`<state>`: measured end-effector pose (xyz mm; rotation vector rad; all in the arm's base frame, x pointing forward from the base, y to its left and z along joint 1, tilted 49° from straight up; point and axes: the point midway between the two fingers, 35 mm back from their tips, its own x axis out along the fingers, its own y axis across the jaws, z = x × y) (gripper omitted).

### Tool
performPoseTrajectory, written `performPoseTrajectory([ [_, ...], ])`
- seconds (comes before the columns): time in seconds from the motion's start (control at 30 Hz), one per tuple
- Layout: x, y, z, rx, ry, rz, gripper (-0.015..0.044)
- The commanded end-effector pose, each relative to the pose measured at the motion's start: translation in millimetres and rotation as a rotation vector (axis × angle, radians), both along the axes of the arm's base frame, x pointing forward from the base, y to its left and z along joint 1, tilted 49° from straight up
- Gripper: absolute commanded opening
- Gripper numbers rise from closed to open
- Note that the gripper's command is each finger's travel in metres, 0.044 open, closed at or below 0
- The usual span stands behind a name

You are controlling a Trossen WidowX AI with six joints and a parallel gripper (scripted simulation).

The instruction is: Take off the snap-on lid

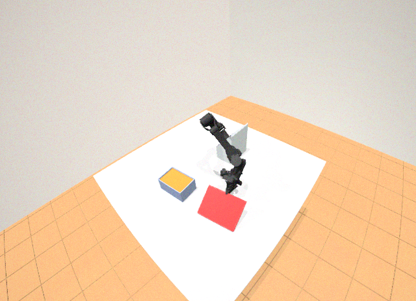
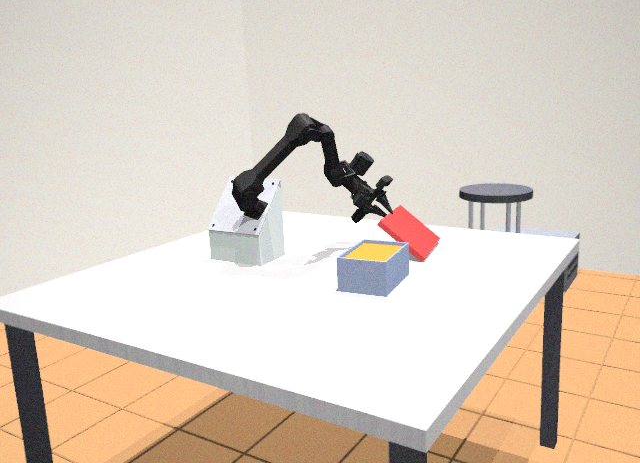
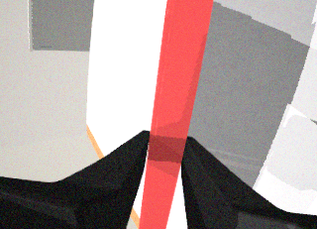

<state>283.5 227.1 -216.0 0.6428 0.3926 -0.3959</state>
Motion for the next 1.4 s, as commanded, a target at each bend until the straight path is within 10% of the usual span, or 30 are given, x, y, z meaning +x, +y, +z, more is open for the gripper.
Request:
performPoseTrajectory([
  [0.0, 3, -10, -4, -0.004, 0.004, -0.02, 0.0],
  [1.37, 9, -35, -26, -0.006, 0.003, -0.02, 0.0],
])
